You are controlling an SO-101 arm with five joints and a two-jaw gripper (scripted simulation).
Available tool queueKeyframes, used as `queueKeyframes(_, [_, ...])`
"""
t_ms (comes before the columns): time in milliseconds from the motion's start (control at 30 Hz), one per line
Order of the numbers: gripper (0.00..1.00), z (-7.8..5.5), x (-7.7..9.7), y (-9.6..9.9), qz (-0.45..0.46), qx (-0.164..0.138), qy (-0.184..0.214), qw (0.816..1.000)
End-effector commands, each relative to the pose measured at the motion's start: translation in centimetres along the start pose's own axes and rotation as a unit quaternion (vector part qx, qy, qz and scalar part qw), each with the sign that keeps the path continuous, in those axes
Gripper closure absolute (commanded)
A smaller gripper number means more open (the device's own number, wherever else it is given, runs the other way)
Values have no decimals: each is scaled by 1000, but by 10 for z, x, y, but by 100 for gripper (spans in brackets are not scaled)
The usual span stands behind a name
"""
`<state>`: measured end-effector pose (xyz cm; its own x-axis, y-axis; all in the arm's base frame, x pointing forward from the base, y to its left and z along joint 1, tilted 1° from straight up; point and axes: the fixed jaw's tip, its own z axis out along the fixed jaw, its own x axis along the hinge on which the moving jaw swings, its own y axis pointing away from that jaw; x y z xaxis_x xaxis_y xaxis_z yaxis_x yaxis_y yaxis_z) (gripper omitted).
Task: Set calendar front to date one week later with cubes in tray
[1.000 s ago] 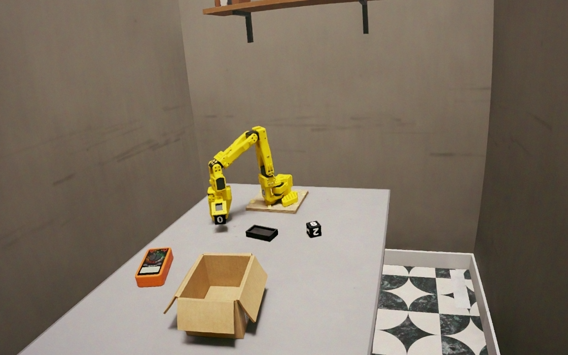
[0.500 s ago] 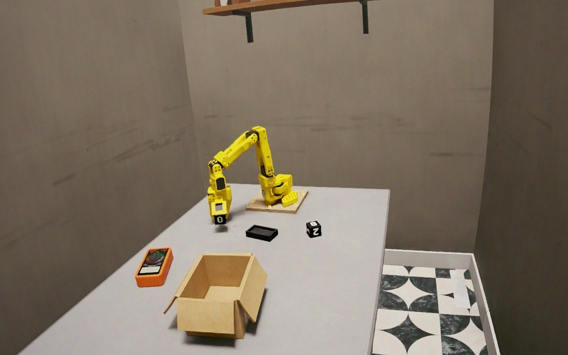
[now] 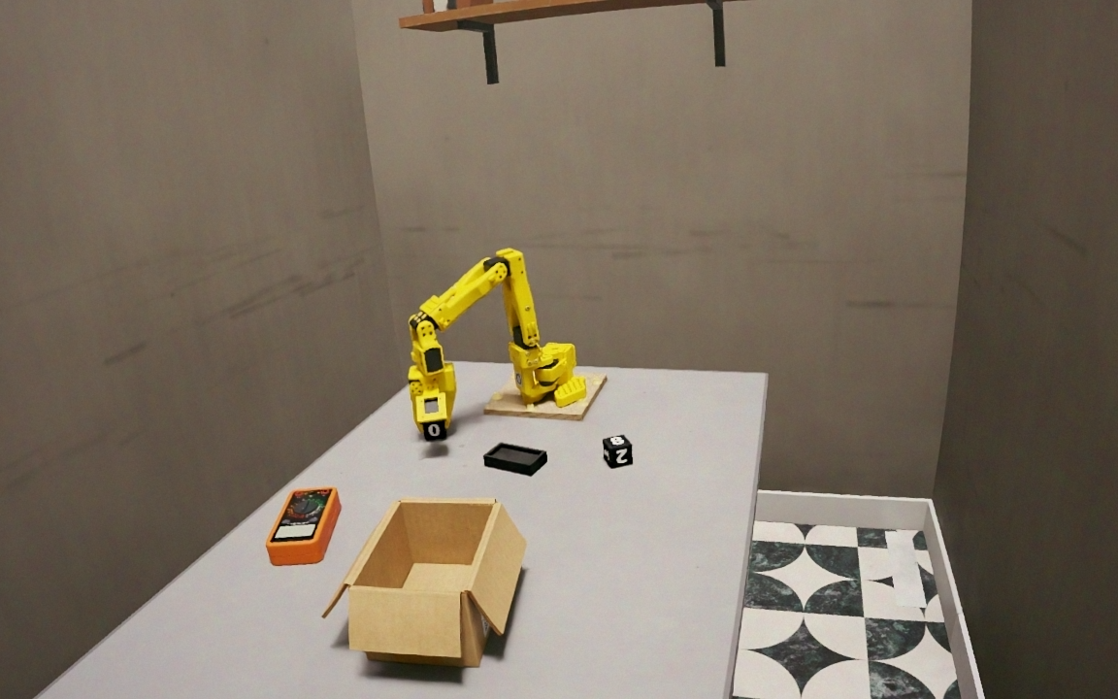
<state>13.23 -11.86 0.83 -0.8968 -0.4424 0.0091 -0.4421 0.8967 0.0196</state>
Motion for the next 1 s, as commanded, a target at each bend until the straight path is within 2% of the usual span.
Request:
queueKeyframes(0, [100,-11,0,-2,1,4,-2,1000])
queueKeyframes(467, [100,-42,1,1,1,4,-2,1000])
queueKeyframes(967, [100,-45,-3,4,-13,4,-2,1000])
